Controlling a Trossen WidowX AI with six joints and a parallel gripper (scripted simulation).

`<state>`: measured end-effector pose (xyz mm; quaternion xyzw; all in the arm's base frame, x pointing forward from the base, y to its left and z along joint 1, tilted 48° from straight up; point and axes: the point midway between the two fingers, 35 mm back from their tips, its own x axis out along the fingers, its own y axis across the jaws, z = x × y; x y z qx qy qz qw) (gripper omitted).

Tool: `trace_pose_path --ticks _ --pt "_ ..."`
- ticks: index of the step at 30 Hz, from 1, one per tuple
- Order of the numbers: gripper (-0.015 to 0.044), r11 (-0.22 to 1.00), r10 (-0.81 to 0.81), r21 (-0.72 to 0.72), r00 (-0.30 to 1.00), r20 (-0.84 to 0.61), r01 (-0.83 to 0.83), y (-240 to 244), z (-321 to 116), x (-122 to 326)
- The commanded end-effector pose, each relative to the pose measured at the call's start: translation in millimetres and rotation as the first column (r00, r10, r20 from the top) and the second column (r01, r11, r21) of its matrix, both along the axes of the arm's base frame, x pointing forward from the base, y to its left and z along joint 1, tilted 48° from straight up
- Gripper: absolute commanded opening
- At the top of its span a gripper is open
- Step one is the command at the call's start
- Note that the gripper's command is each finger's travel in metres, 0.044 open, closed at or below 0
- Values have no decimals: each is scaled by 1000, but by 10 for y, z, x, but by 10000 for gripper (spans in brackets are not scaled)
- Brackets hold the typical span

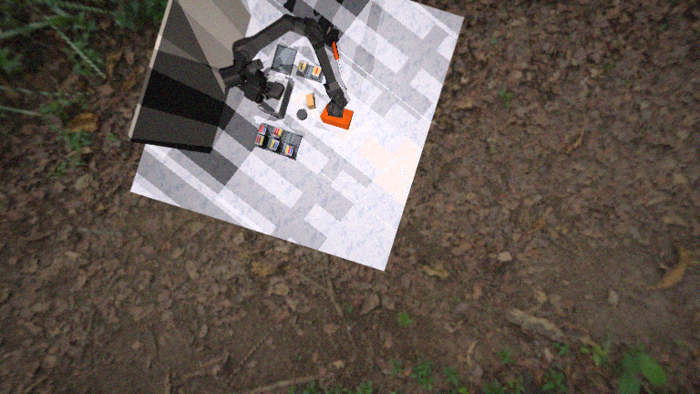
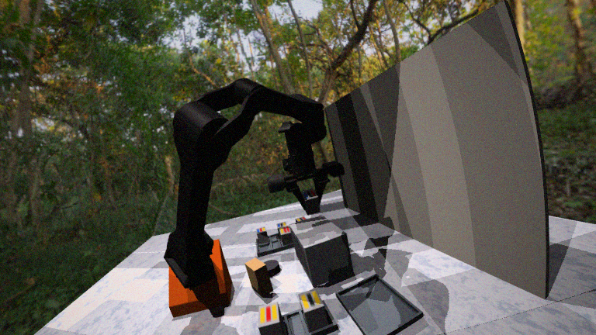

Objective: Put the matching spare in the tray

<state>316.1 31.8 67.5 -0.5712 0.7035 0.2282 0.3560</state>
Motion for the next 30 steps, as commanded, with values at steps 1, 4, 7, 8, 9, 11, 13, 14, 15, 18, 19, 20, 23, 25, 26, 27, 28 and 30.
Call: trace_pose_path --ticks 1,4,7,8,9,11,13,14,15,18,19,20,23,25,26,27,28,30 --pt "0 1000 14 -13 1000 0 -14 -281 273 88" --pt "0 1000 20 -23 1000 -5 -20 -477 441 116" --pt "0 999 23 -36 1000 -12 -24 -677 612 124" --pt "0 999 24 -41 1000 -15 -25 -744 669 122" --pt "0 999 25 -46 1000 -18 -26 -811 727 118" --pt "0 998 26 -56 999 -24 -27 -946 842 102" --pt "0 997 26 -67 999 -31 -28 -1080 959 77" --pt "0 997 26 -73 999 -35 -29 -1146 1017 61" --pt "0 996 26 -79 999 -39 -29 -1212 1076 43" --pt "0 995 23 -97 998 -53 -28 -1408 1252 -27" --pt "0 994 21 -103 998 -58 -27 -1472 1311 -55" --pt "0 994 20 -109 998 -62 -27 -1524 1360 -80" --pt "0 993 19 -113 998 -66 -26 -1566 1399 -101" --pt "0 993 19 -113 998 -66 -26 -1566 1399 -101" --pt "0 993 19 -113 998 -66 -26 -1567 1401 -100" --pt "0 993 18 -113 998 -66 -26 -1571 1407 -97" --pt "0 993 18 -113 998 -66 -26 -1572 1406 -97" --pt "0 993 18 -113 998 -66 -26 -1579 1399 -96"
